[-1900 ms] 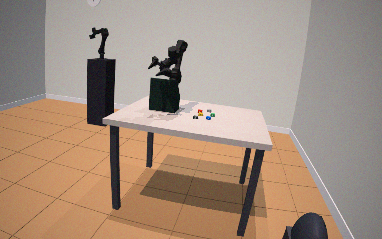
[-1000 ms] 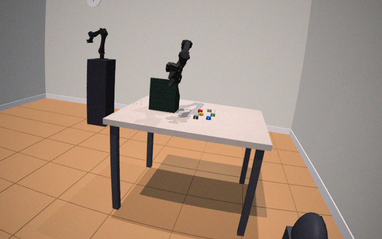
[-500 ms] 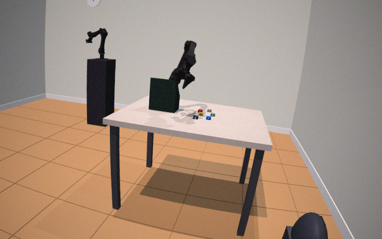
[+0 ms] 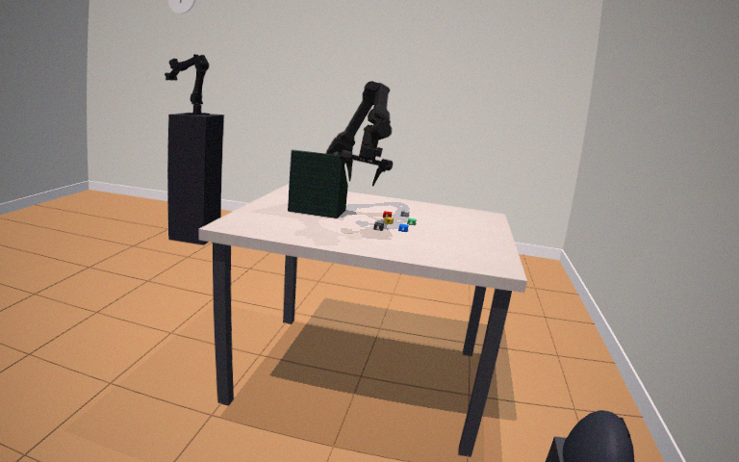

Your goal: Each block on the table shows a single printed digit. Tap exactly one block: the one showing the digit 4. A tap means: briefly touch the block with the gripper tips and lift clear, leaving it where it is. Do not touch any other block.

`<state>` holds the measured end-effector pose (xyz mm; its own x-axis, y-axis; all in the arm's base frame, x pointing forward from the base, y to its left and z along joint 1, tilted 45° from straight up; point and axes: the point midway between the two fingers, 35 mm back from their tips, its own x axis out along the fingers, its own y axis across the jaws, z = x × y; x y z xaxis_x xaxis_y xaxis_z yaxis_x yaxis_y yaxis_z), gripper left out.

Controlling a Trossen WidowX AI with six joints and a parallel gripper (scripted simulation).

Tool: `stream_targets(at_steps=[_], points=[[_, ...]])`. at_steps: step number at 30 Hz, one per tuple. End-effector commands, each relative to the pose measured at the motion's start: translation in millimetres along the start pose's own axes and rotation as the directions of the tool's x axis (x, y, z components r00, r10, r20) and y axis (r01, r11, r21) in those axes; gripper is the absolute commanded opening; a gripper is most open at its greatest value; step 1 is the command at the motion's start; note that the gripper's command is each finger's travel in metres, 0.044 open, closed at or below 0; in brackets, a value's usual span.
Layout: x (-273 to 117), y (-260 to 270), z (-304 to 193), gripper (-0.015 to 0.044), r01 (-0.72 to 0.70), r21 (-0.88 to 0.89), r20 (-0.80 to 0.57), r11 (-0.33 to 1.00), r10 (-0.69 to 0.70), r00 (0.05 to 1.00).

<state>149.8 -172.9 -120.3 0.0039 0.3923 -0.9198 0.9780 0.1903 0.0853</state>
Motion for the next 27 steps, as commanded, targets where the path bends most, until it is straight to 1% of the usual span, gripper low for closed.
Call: stream_targets(at_steps=[1,7,8,27], points=[[17.2,65.2,-37.1,0.0400,-0.265,-0.777,-0.244,0.571,0.114,0.963],[22.7,85.0,-54.5,0.0400,-0.361,-0.890,-0.335,0.278,0.139,0.932],[23.0,86.1,-55.6,0.0400,-0.365,-0.897,-0.340,0.249,0.140,0.930],[23.0,86.4,-55.9,0.0400,-0.367,-0.898,-0.341,0.243,0.140,0.929]])
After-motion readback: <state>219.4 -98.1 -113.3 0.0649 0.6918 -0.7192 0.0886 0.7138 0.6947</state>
